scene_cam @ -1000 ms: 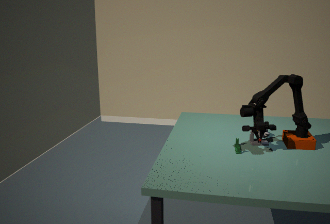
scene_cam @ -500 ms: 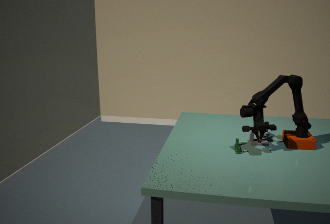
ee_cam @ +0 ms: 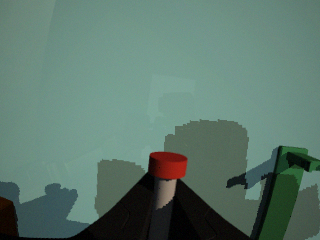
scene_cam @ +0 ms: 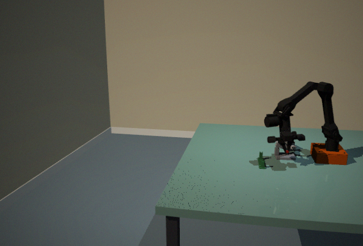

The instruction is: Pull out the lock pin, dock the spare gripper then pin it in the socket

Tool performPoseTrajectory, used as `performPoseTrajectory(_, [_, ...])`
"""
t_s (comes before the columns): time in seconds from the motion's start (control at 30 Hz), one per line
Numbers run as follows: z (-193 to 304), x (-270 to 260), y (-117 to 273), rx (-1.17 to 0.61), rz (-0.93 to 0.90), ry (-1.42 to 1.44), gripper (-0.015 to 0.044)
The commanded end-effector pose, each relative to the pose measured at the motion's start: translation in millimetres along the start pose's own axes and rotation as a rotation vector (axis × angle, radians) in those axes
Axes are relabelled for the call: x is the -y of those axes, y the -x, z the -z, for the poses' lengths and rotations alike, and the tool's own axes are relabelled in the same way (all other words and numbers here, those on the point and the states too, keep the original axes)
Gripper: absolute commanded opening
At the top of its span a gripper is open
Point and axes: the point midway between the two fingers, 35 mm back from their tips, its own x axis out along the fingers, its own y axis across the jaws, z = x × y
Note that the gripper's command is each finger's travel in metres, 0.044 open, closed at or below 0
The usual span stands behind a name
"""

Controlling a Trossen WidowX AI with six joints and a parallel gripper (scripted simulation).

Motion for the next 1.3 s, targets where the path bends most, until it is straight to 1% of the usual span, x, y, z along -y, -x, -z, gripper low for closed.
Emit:
performPoseTrajectory(0.0, [-2, 0, 8, 0.002, 0.004, 0.001, 0.0])
performPoseTrajectory(0.33, [-1, 0, 5, -0.002, -0.005, -0.002, 0.0])
performPoseTrajectory(1.27, [-36, 76, 21, 0.001, 0.003, -0.006, 0.0])
